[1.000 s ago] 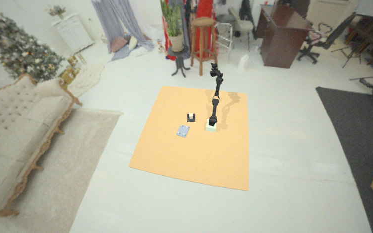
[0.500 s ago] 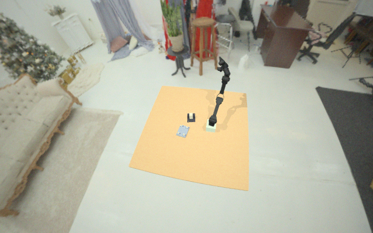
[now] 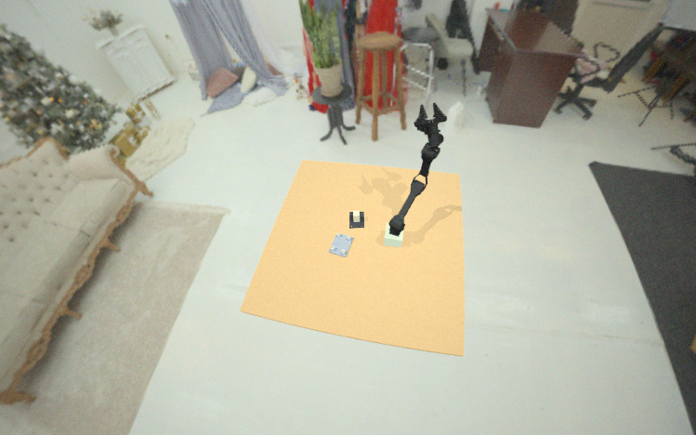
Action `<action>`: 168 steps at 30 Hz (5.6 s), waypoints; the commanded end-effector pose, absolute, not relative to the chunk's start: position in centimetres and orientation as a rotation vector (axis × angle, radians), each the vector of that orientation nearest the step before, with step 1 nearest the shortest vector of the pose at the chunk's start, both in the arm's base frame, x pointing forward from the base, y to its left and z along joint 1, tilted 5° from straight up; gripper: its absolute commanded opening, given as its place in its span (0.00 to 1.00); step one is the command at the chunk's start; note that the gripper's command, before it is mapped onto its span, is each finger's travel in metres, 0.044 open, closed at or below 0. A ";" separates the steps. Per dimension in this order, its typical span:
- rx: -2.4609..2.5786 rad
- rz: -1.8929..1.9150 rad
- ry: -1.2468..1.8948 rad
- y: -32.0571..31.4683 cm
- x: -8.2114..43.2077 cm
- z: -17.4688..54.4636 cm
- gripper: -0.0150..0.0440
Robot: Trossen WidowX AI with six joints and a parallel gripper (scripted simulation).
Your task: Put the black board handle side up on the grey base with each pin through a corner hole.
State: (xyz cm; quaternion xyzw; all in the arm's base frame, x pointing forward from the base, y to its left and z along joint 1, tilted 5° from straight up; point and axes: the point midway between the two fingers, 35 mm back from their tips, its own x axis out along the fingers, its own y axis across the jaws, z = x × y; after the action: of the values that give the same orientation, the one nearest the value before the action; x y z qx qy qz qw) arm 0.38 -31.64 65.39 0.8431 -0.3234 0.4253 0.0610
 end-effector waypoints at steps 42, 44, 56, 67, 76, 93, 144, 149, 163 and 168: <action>0.383 0.270 -0.225 11.6 28.9 55.0 1.00; 0.326 0.237 -0.181 11.4 30.3 53.4 1.00; -0.067 0.078 0.328 8.0 39.2 37.2 1.00; -0.303 0.066 0.925 0.6 39.5 20.4 1.00; -0.311 0.207 1.448 -5.0 32.5 9.2 1.00; -0.267 0.285 1.603 -6.3 29.6 3.2 1.00; -0.267 0.285 1.603 -6.3 29.4 -4.7 1.00; -0.267 0.285 1.603 -6.3 29.4 -4.8 0.87; -0.267 0.285 1.603 -6.3 29.4 -4.8 0.48; -0.271 0.287 1.606 -6.3 29.4 -4.6 0.25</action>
State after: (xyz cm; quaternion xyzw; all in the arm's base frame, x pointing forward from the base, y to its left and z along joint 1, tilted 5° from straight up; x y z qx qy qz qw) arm 29.46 -6.37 -4.78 0.1183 -0.7143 -0.1245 -0.6784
